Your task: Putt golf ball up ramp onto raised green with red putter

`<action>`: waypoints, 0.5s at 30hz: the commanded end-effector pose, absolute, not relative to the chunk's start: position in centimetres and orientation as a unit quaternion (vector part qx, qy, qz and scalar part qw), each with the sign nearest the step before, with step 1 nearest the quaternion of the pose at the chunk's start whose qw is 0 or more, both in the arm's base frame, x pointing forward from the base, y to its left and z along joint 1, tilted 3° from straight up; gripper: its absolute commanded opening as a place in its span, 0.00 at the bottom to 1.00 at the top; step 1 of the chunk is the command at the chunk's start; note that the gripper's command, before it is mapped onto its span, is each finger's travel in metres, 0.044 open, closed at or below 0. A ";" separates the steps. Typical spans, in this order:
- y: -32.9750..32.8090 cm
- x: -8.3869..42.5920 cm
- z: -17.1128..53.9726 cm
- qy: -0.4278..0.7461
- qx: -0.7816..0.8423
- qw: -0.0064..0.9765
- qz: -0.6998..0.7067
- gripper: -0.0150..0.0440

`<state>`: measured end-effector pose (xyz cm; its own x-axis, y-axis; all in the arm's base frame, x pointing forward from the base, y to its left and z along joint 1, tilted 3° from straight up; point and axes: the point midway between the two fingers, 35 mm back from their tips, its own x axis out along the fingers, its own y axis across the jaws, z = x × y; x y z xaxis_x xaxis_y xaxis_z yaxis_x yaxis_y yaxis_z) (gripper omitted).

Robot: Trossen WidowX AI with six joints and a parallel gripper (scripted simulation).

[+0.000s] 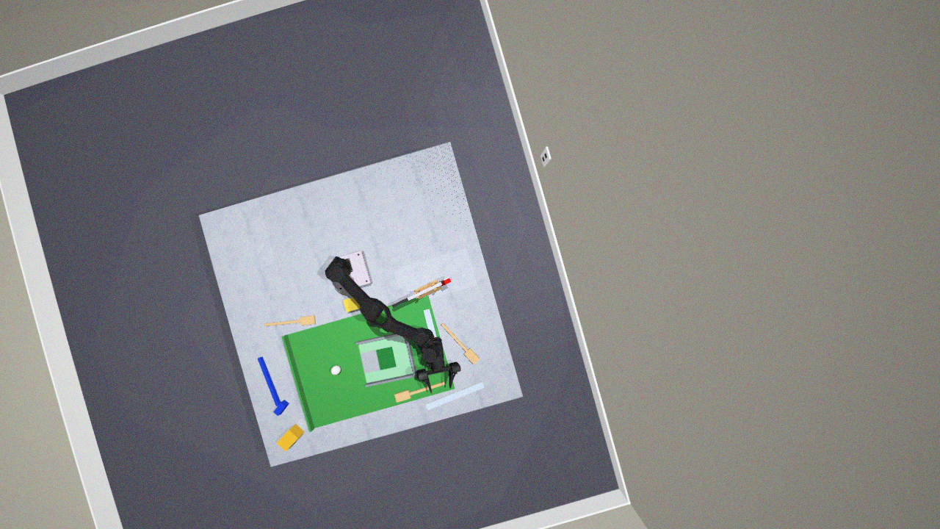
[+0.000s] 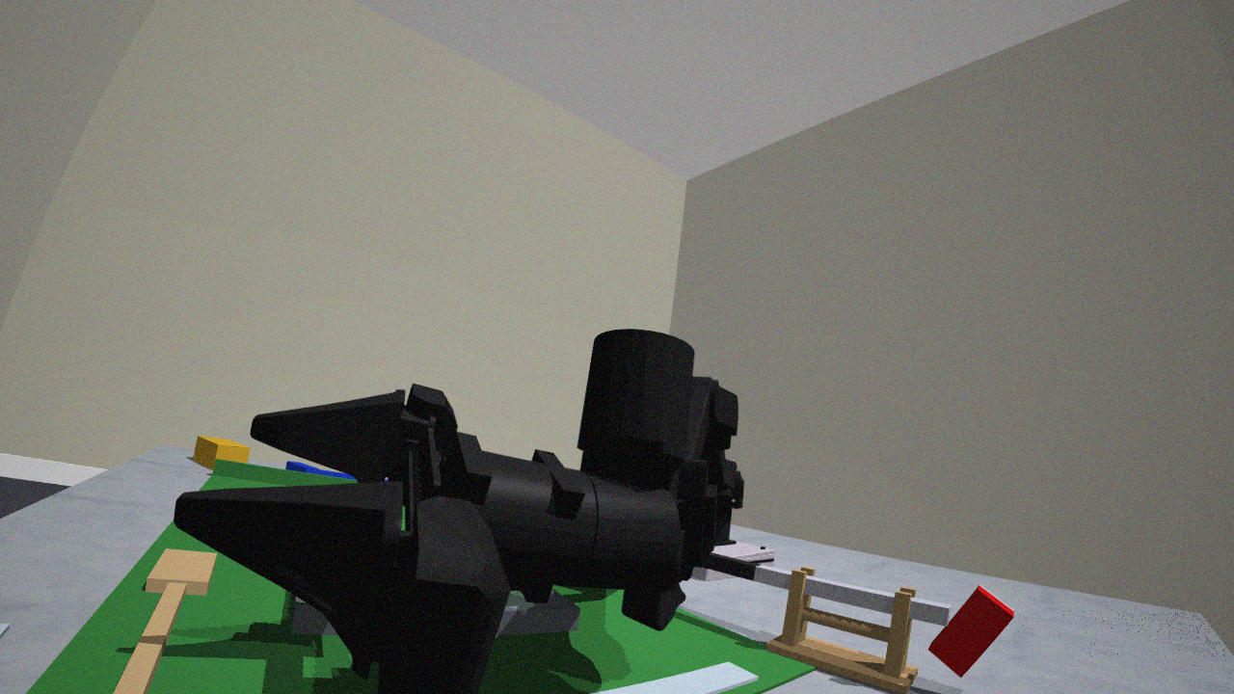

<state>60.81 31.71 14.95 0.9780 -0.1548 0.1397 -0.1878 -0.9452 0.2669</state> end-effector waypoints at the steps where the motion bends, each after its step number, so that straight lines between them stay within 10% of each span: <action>1: 31.8 60.8 15.0 -0.085 0.983 0.151 0.056 0.98; 15: 33.6 55.0 15.2 0.185 0.551 0.813 -0.019 1.00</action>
<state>58.88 33.41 15.44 0.9945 0.0403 -0.0968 0.1047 -0.3354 0.9362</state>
